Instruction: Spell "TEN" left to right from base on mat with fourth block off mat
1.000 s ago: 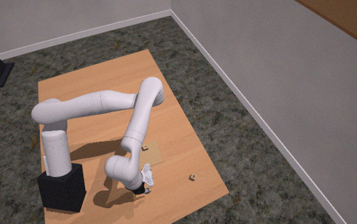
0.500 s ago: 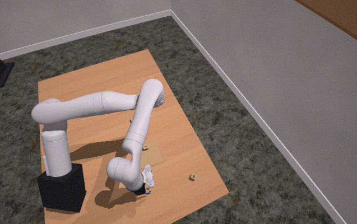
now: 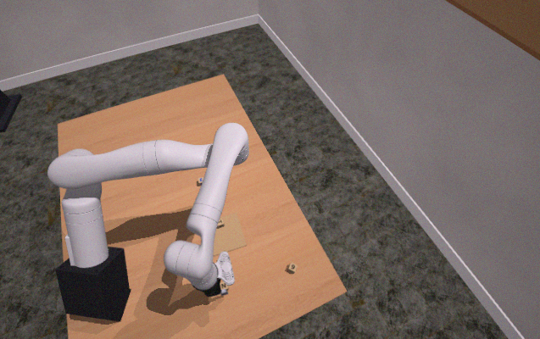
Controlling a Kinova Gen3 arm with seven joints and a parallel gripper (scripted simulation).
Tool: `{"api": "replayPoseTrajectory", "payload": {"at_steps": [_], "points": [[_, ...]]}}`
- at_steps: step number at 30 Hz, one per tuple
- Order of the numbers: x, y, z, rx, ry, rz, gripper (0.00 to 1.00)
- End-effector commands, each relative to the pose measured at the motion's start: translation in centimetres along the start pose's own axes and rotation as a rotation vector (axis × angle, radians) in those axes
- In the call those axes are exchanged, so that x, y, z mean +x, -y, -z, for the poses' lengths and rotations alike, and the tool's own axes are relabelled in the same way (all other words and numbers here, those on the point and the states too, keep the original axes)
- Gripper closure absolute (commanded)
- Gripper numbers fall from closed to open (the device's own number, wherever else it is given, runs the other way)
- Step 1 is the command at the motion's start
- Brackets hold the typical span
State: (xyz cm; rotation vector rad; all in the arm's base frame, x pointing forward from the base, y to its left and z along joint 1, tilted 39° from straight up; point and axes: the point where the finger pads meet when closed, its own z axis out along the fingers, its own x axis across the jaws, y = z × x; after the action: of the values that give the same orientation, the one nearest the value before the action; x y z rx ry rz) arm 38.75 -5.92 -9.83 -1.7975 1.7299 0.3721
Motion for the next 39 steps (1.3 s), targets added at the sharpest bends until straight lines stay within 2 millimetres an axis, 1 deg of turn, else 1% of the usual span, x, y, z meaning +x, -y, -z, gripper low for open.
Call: {"api": "replayPoseTrajectory", "payload": {"at_steps": [1,14,39], "points": [[-0.01,-0.12,-0.32,-0.003,0.001,0.0,0.0],[-0.01,-0.13,-0.93,-0.003,0.001,0.0,0.0],[-0.01,-0.13,-0.96,-0.003,0.001,0.0,0.0]]}}
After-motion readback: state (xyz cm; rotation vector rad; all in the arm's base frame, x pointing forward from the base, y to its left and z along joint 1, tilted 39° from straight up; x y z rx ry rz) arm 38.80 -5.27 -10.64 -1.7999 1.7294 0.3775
